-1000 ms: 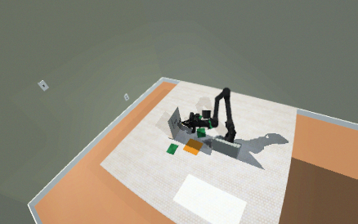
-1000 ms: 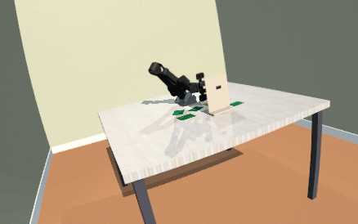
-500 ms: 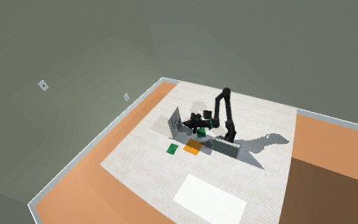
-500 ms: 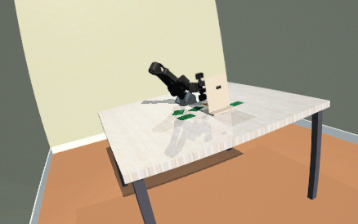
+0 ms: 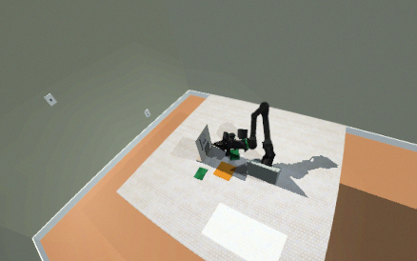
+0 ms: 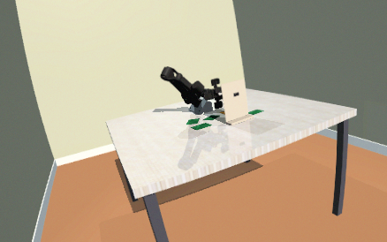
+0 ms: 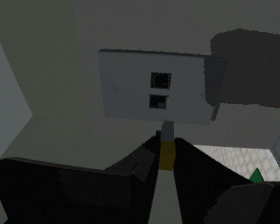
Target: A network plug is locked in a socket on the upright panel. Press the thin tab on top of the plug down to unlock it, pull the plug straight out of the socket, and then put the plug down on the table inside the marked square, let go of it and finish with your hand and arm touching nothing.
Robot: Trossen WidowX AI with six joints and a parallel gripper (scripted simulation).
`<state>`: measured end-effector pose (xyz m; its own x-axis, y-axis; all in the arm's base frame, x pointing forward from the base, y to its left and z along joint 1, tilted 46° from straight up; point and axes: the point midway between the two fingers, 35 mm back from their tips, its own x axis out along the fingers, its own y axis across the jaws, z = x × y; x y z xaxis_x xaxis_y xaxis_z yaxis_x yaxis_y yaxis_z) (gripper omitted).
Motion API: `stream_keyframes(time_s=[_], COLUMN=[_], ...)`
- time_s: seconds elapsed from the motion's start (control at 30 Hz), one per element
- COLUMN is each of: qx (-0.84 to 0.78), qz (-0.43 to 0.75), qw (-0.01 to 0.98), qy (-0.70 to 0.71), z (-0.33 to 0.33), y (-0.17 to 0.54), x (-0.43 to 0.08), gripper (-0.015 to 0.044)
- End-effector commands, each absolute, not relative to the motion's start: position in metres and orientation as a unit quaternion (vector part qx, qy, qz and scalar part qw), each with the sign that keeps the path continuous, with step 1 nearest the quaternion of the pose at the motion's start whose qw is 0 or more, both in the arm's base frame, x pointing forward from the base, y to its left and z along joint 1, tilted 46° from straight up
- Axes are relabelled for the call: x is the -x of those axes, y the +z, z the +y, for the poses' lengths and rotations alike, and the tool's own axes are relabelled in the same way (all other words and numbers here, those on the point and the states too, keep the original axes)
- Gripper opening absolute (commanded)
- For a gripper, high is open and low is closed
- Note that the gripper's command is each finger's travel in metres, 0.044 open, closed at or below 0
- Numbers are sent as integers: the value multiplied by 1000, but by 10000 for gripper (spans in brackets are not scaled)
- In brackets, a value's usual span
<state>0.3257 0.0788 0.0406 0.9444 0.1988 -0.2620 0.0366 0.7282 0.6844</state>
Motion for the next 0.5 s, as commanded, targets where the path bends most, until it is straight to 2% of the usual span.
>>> stream_keyframes(time_s=[0.0, 0.47], qx=[-368, -370], qz=[155, 155], qw=[915, 915], qy=[47, 46], z=[83, 98], y=[48, 66], x=[-326, -321], gripper=[0, 0])
